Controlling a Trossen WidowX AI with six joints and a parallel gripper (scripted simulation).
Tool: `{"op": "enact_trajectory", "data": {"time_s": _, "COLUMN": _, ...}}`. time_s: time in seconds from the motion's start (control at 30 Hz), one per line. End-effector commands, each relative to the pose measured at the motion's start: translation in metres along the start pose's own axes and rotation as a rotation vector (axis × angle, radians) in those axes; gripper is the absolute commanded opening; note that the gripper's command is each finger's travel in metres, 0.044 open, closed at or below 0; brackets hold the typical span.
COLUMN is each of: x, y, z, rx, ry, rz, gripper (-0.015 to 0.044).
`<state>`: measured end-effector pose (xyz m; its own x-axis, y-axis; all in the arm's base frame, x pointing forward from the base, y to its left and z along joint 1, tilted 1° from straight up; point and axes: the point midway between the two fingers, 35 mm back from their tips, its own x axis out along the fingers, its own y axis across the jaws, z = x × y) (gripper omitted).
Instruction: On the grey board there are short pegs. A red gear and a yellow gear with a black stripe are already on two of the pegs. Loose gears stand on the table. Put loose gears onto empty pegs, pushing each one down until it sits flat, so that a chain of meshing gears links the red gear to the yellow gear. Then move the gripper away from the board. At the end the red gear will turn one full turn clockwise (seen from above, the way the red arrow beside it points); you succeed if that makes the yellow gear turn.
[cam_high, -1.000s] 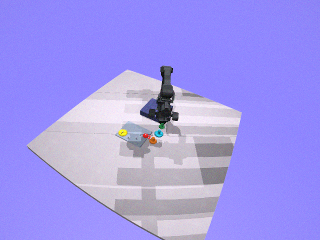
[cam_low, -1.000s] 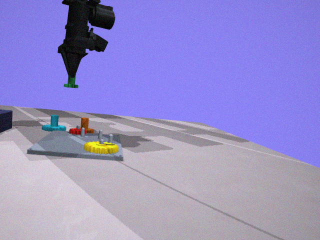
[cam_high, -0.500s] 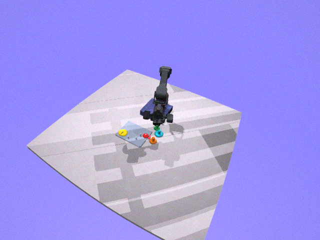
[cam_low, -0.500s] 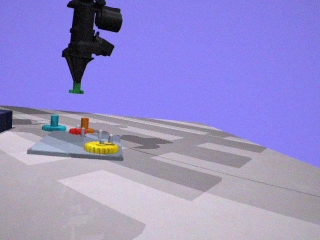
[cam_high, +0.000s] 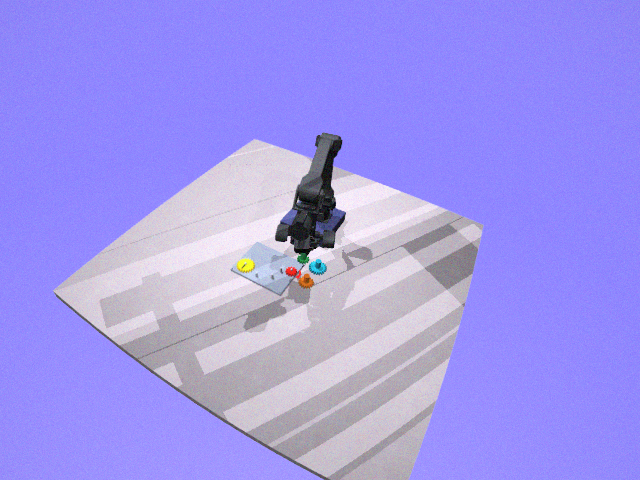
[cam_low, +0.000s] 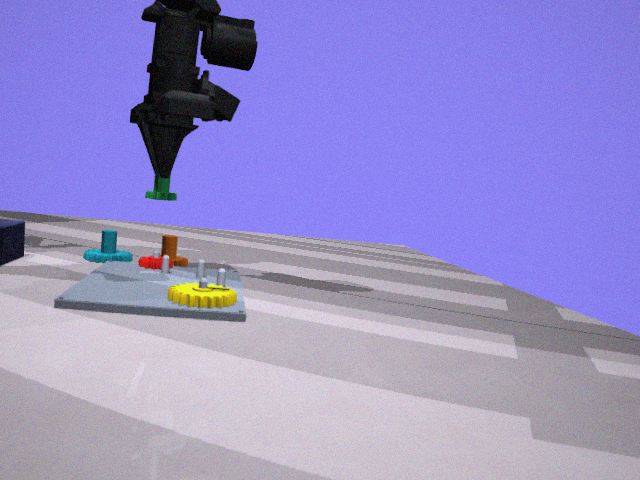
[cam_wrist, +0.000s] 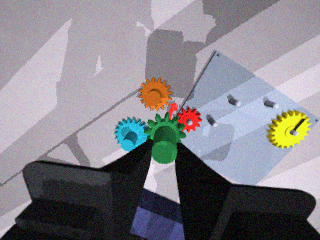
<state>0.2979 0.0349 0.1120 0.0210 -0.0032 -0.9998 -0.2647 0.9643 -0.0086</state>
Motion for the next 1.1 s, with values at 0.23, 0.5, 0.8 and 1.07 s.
{"op": "enact_trajectory", "data": {"time_s": 0.23, "x": 0.011, "y": -0.024, "z": -0.001, "rx": 0.001, "ry": 0.001, "rz": -0.008, "gripper": 0.0}}
{"op": "enact_trajectory", "data": {"time_s": 0.5, "x": 0.019, "y": -0.042, "z": -0.002, "rx": -0.002, "ry": 0.001, "rz": -0.008, "gripper": 0.0}}
{"op": "enact_trajectory", "data": {"time_s": 0.8, "x": 0.027, "y": -0.063, "z": -0.006, "rx": -0.005, "ry": 0.002, "rz": -0.008, "gripper": 0.0}}
{"op": "enact_trajectory", "data": {"time_s": 1.07, "x": 0.032, "y": -0.075, "z": -0.009, "rx": -0.006, "ry": 0.003, "rz": -0.008, "gripper": 0.0}}
